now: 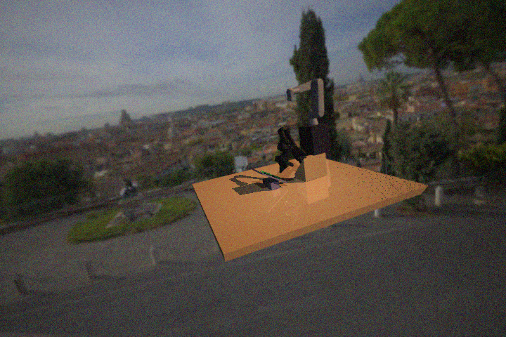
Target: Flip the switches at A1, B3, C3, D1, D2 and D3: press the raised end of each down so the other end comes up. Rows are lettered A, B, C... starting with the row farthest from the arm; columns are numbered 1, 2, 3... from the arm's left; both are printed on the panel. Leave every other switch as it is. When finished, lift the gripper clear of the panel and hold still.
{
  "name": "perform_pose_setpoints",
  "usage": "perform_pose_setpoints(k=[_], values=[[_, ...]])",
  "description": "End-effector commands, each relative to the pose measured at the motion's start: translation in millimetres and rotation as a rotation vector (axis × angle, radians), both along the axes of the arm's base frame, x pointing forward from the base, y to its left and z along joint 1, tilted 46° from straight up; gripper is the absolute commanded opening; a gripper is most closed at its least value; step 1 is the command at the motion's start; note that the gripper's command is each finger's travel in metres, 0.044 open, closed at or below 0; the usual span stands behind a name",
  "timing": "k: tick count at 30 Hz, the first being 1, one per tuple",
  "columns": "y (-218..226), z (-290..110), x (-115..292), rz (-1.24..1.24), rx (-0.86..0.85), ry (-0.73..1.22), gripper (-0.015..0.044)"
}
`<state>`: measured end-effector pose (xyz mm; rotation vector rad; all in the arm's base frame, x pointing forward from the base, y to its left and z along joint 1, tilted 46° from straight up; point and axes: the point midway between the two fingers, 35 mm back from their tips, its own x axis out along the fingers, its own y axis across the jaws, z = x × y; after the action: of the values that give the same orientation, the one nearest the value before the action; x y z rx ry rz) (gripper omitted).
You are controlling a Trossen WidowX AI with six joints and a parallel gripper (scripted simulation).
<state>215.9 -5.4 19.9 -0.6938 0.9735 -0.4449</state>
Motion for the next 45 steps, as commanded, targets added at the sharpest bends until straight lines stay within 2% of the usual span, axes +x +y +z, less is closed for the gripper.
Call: perform_pose_setpoints(k=[1,16,23,45], values=[[14.3,21.6,-11.7,0.007,-0.001,-0.036,0.0],[-7.2,29.3,-28.9,0.007,-0.002,-0.034,0.0],[-29.1,9.5,-11.5,0.025,-0.004,-0.053,0.0],[-42.1,-1.8,-1.1,0.025,-0.006,-0.055,0.0]])
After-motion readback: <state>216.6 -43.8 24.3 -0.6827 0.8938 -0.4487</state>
